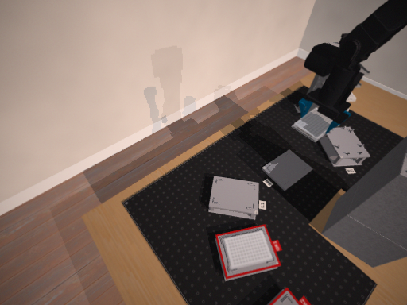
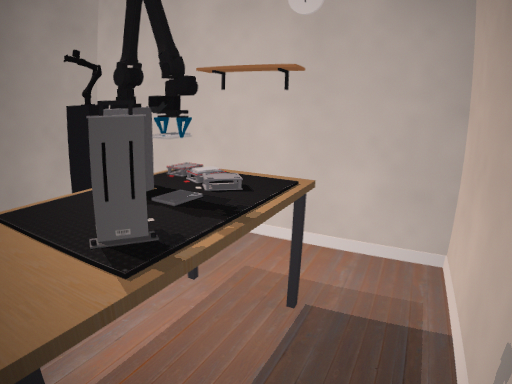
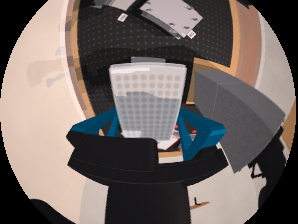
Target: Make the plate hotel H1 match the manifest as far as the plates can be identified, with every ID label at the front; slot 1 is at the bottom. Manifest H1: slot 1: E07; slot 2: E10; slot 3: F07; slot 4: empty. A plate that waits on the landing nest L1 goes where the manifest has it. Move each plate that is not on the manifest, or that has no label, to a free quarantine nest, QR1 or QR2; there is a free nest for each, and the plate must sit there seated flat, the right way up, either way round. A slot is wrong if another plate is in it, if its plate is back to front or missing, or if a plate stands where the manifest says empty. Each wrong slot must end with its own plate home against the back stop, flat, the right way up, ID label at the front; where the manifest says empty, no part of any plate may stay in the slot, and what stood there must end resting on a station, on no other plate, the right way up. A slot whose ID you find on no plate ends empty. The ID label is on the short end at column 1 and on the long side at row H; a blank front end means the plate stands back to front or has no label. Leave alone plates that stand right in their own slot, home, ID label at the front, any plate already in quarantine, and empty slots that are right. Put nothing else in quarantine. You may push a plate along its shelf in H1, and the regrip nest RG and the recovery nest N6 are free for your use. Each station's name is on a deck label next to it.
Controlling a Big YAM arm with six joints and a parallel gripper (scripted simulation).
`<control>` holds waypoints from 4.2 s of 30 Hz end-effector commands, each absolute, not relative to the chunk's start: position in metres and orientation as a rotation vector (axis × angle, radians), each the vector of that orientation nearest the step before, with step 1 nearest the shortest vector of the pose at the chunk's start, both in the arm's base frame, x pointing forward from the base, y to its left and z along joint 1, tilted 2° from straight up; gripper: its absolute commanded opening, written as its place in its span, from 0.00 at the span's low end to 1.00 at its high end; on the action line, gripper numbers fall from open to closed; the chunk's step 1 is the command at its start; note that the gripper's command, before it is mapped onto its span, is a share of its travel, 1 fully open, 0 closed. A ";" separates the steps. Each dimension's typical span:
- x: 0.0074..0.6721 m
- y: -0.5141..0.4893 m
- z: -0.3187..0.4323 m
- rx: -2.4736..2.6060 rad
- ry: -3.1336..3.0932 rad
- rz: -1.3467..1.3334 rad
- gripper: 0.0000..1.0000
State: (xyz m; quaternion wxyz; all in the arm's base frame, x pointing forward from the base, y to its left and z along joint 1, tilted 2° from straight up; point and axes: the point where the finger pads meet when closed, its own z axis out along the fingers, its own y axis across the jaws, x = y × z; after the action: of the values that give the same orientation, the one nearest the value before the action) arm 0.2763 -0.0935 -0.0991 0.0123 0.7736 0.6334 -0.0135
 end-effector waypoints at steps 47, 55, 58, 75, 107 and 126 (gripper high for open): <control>0.236 -0.242 -0.089 1.640 2.631 -0.056 0.86; 0.221 -0.266 -0.086 1.553 2.676 -0.064 0.86; 0.214 -0.275 -0.084 1.457 2.725 -0.071 0.86; 0.174 -0.308 -0.086 1.237 2.851 -0.070 0.86; 0.160 -0.324 -0.142 1.225 2.846 -0.086 0.86; 0.156 -0.324 -0.189 1.235 2.848 -0.079 0.86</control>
State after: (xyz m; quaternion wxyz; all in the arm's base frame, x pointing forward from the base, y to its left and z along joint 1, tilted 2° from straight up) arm 0.1537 -0.3083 -0.1850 0.0058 0.3965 0.9179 -0.0175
